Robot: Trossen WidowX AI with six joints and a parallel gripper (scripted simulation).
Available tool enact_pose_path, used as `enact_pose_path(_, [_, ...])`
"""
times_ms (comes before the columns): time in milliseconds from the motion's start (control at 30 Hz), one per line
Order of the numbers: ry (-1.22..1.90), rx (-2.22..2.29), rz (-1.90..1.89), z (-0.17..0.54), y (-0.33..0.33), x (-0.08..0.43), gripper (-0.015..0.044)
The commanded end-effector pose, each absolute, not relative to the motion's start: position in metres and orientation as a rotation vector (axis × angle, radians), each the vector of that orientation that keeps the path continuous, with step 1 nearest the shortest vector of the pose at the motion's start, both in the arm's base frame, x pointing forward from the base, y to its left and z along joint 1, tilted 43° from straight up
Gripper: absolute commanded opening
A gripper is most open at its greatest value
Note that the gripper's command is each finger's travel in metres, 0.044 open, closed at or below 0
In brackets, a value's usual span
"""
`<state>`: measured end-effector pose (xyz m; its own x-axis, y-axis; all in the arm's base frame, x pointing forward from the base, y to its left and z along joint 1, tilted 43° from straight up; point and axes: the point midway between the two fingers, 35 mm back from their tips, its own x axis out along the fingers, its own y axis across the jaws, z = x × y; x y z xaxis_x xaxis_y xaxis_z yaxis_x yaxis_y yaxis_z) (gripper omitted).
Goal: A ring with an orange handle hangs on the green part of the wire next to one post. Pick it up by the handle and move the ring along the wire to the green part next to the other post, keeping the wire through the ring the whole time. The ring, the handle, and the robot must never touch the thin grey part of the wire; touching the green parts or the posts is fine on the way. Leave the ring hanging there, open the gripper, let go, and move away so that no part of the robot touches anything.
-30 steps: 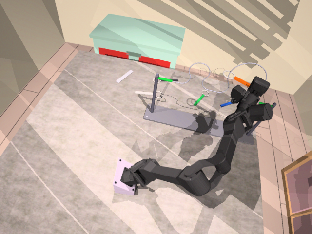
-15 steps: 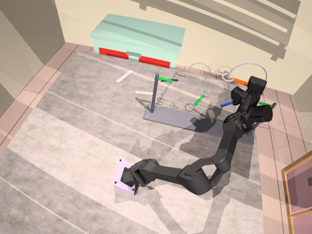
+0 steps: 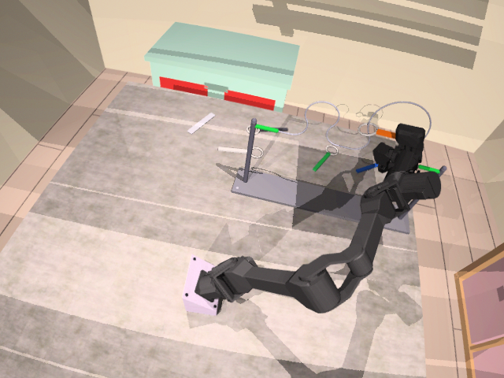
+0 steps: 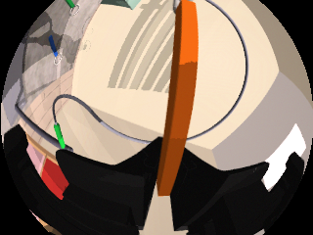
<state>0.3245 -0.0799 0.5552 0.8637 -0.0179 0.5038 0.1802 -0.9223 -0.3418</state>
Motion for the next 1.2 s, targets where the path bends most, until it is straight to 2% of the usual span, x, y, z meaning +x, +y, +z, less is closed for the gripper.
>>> enact_pose_path(0, [-0.138,-2.701,-0.732,0.556,-0.079,0.325,-0.0150])
enact_pose_path(600, [-0.148,-2.731,-0.742,0.553,-0.092,0.325,-0.0150])
enact_pose_path(1167, [-0.039,-2.458,-0.798,0.528,-0.131,0.319,-0.0150])
